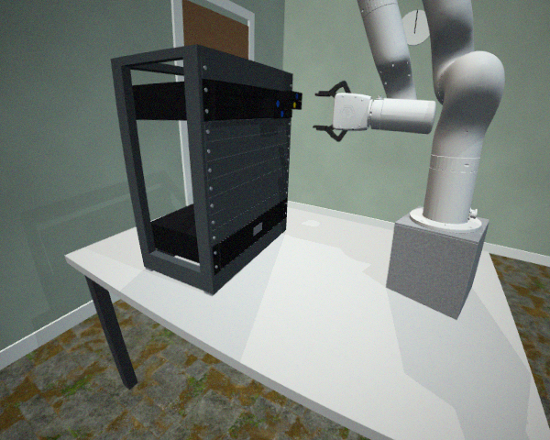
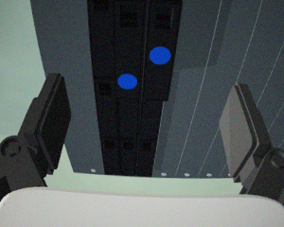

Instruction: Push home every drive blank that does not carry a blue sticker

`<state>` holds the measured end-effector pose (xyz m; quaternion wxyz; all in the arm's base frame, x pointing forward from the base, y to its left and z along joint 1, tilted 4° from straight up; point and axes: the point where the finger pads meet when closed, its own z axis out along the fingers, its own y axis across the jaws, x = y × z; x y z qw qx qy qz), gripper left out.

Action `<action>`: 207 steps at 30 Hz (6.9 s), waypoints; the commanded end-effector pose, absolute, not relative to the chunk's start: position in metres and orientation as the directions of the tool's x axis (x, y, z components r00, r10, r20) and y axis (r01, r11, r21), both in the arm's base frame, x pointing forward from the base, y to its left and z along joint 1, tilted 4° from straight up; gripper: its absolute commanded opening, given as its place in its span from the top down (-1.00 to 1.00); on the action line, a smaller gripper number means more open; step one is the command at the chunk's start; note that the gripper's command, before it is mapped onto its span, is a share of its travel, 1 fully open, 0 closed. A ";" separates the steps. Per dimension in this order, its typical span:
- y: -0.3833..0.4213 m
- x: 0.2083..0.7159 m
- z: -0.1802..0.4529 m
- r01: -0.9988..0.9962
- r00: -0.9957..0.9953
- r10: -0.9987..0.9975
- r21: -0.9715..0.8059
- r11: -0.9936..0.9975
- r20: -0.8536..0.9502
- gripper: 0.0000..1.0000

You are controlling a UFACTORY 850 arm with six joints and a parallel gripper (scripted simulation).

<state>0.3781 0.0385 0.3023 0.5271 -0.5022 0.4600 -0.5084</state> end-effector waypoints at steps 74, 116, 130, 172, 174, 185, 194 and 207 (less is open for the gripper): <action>-0.051 0.423 0.336 0.075 0.060 -0.998 -0.997 -0.021 0.026 -1.00; -0.051 0.423 0.336 0.075 0.060 -0.998 -0.997 -0.021 0.026 1.00; -0.051 0.423 0.336 0.075 0.060 -0.998 -0.997 -0.021 0.026 1.00; -0.032 0.458 0.323 0.075 0.060 -0.998 -0.997 -0.021 0.026 1.00; -0.032 0.458 0.323 0.075 0.060 -0.998 -0.997 -0.021 0.026 1.00; -0.031 0.464 0.324 0.075 0.060 -0.998 -0.997 -0.021 0.026 1.00; -0.031 0.468 0.324 0.075 0.060 -0.998 -0.997 -0.021 0.026 1.00; -0.030 0.475 0.325 0.075 0.060 -0.998 -0.997 -0.021 0.026 1.00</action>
